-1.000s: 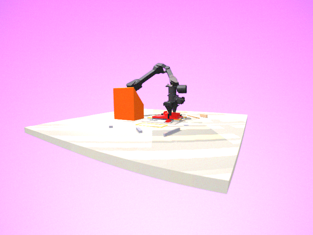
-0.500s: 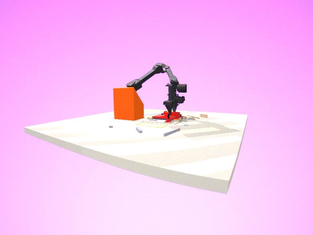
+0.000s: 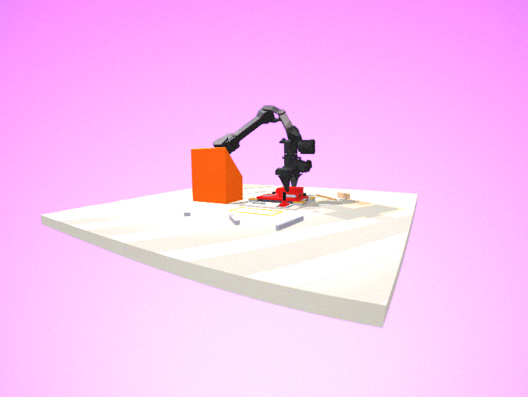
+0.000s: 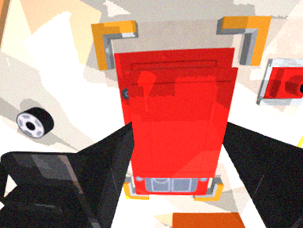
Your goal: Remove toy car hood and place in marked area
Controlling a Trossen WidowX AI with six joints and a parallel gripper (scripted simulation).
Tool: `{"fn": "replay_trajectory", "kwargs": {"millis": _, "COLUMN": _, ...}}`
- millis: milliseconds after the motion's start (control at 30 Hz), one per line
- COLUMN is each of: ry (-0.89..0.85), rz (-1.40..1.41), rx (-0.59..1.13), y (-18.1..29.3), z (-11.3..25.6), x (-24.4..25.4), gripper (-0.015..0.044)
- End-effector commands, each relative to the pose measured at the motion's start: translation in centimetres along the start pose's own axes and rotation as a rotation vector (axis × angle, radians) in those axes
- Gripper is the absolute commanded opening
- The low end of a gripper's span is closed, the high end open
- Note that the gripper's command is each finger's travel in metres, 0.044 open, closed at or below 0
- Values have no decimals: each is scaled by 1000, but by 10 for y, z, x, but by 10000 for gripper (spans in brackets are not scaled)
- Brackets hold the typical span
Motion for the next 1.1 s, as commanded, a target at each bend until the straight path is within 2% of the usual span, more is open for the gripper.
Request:
{"fn": "replay_trajectory", "kwargs": {"millis": 0, "ry": -2, "rz": 4, "rx": -3, "y": -1, "z": 4, "x": 0, "gripper": 0}}
{"fn": "replay_trajectory", "kwargs": {"millis": 433, "ry": -2, "rz": 4, "rx": -3, "y": -1, "z": 14, "x": 0, "gripper": 0}}
{"fn": "replay_trajectory", "kwargs": {"millis": 700, "ry": 0, "rz": 4, "rx": -3, "y": -1, "z": 54, "x": 0, "gripper": 0}}
{"fn": "replay_trajectory", "kwargs": {"millis": 800, "ry": -1, "rz": 4, "rx": -3, "y": 0, "z": 58, "x": 0, "gripper": 0}}
{"fn": "replay_trajectory", "kwargs": {"millis": 833, "ry": 3, "rz": -4, "rx": -2, "y": -1, "z": 50, "x": -3, "gripper": 0}}
{"fn": "replay_trajectory", "kwargs": {"millis": 1067, "ry": 21, "rz": -5, "rx": -10, "y": -11, "z": 54, "x": -44, "gripper": 0}}
Point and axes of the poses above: the point midway between the two fingers, 35 mm back from their tips, its own z axis back along the fingers, its own x axis across the jaws, y = z × x, the point moved 4 cm from there along z, back along the fingers, and after that the axes turned 8 degrees about -z, right-handed, at the moved point
